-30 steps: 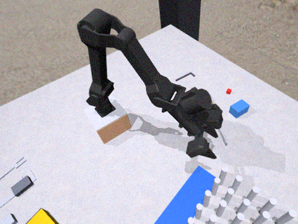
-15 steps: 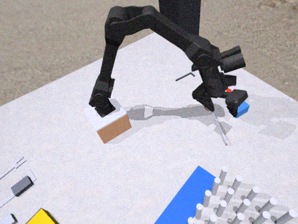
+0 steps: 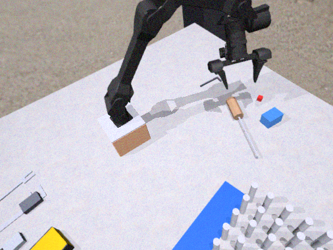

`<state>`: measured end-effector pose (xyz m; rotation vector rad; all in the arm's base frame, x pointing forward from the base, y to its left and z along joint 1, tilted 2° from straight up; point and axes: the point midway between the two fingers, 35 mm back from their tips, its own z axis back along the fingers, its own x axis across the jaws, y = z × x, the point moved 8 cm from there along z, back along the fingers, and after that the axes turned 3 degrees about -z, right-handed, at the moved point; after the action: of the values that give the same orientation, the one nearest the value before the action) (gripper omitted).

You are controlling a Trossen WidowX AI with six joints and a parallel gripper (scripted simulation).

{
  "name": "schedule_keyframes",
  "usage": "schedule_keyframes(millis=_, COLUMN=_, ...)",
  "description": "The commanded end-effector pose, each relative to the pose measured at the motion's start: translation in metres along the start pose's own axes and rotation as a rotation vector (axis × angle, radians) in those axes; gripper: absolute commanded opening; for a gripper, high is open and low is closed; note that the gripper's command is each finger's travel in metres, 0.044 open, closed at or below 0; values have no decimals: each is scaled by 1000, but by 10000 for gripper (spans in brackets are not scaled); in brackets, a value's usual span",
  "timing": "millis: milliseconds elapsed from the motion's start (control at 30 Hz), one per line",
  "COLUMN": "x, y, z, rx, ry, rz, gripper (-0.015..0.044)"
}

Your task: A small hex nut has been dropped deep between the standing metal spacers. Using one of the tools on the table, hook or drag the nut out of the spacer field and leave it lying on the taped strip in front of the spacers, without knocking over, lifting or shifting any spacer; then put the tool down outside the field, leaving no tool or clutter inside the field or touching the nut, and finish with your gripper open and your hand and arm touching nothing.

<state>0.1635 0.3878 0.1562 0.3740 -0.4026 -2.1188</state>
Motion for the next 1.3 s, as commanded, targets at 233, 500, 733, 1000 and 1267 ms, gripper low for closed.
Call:
schedule_keyframes(millis=233, x=3, y=-15, z=-20, rx=30, ry=-30, rz=62, gripper=440)
schedule_keyframes(millis=500, x=13, y=-36, z=-50, rx=30, ry=-31, rz=62, gripper=440)
schedule_keyframes(millis=733, x=13, y=-36, z=-50, rx=30, ry=-31, rz=62, gripper=440)
schedule_keyframes(millis=1000, x=11, y=-35, z=-51, rx=30, ry=-31, rz=62, gripper=309)
schedule_keyframes(millis=1267, x=11, y=-35, z=-51, rx=30, ry=-31, rz=62, gripper=280)
